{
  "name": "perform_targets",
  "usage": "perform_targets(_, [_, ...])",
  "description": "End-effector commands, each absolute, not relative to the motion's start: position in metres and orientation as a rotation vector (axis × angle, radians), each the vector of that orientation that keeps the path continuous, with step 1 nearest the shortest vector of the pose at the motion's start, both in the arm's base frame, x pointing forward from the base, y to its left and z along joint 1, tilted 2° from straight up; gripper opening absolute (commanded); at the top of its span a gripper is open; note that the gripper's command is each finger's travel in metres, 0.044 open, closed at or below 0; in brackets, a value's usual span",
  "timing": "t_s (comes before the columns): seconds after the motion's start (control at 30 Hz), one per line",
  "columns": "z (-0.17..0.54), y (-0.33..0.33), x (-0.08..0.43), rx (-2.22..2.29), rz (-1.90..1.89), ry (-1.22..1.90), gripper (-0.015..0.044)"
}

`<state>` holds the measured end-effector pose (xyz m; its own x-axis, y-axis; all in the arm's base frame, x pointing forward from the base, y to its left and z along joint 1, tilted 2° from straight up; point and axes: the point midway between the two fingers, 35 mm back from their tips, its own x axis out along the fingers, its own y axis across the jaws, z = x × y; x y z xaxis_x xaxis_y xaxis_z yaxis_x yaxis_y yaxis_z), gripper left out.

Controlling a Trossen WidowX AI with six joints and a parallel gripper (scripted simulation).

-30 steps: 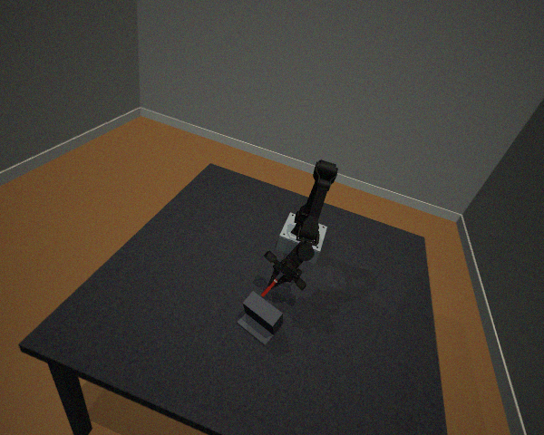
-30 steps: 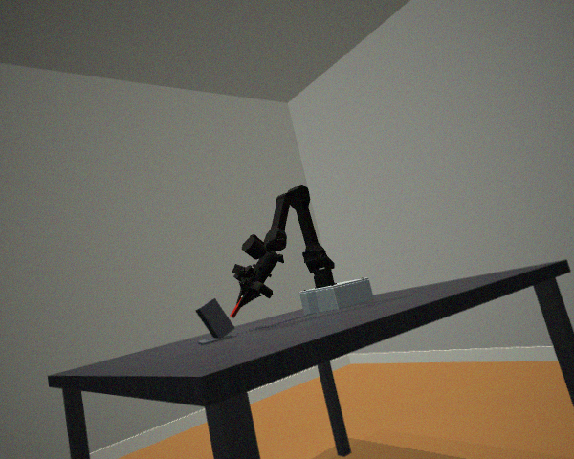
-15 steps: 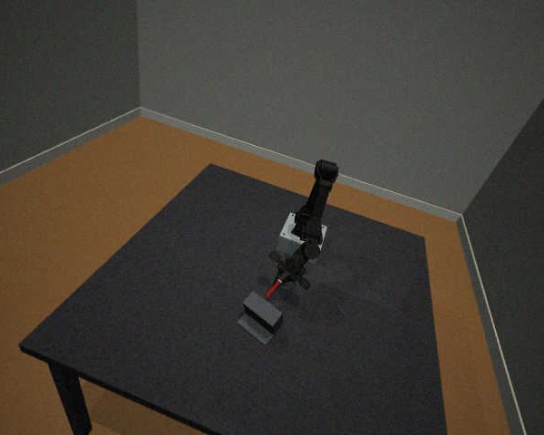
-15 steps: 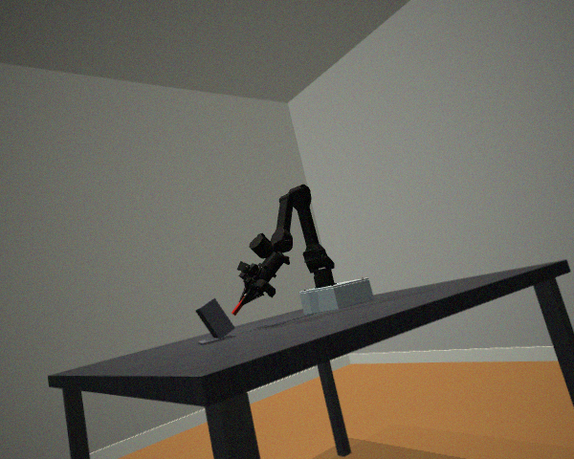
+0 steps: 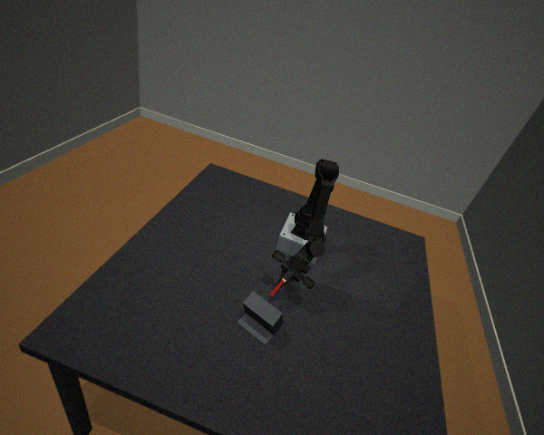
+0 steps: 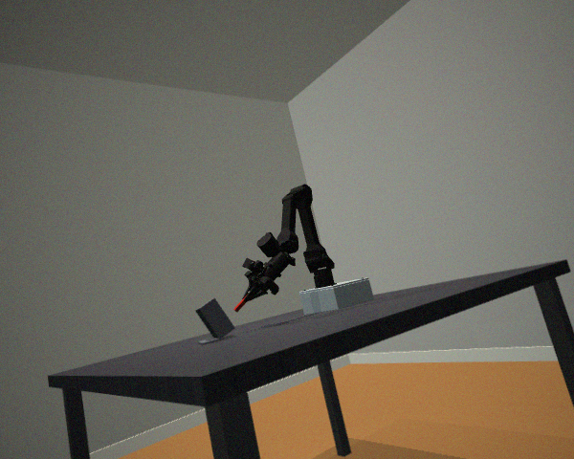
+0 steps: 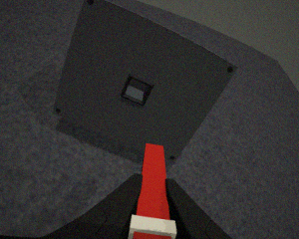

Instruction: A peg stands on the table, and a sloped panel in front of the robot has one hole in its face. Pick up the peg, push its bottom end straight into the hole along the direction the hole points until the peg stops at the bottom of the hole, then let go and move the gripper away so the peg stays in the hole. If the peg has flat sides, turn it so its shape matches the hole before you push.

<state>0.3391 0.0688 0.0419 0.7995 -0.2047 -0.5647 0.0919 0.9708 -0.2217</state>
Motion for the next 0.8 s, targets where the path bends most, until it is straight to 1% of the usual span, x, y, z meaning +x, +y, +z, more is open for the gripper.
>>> perform_targets(0.0, [0.044, 0.071, 0.335, -0.159, -0.167, 0.595, 0.0000])
perform_targets(0.77, [0.053, 0.086, 0.317, -0.022, -0.170, 0.461, 0.0000])
